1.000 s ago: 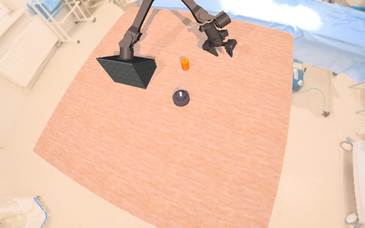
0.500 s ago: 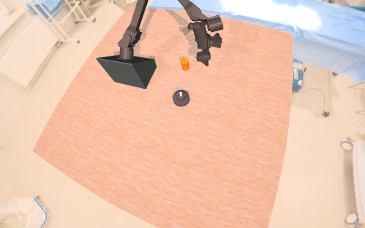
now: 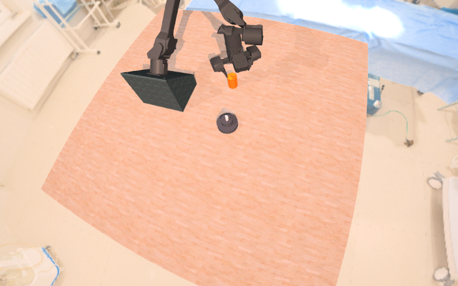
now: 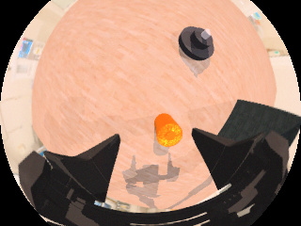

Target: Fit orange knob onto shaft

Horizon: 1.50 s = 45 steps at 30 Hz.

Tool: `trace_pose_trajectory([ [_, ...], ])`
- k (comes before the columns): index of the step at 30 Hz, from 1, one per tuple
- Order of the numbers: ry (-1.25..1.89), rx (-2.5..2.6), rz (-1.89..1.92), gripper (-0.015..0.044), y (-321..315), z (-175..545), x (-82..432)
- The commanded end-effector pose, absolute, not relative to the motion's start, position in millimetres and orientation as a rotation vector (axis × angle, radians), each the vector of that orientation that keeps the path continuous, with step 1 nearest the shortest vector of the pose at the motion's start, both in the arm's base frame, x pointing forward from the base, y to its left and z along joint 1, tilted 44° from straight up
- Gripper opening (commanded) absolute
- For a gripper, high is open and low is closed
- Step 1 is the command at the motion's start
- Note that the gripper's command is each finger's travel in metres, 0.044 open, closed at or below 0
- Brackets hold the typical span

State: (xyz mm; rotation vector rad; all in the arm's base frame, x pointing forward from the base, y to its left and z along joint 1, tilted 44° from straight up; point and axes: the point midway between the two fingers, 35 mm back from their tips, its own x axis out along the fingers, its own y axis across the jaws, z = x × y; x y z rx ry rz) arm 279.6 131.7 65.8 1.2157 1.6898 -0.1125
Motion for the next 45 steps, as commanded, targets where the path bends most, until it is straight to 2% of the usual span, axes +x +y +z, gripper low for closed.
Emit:
trace_pose_trajectory([
  [1, 1.793, 1.470, -0.400, 0.0440, 124, 68, 254],
  [45, 1.793, 1.469, -0.401, 0.0440, 164, 26, 254],
])
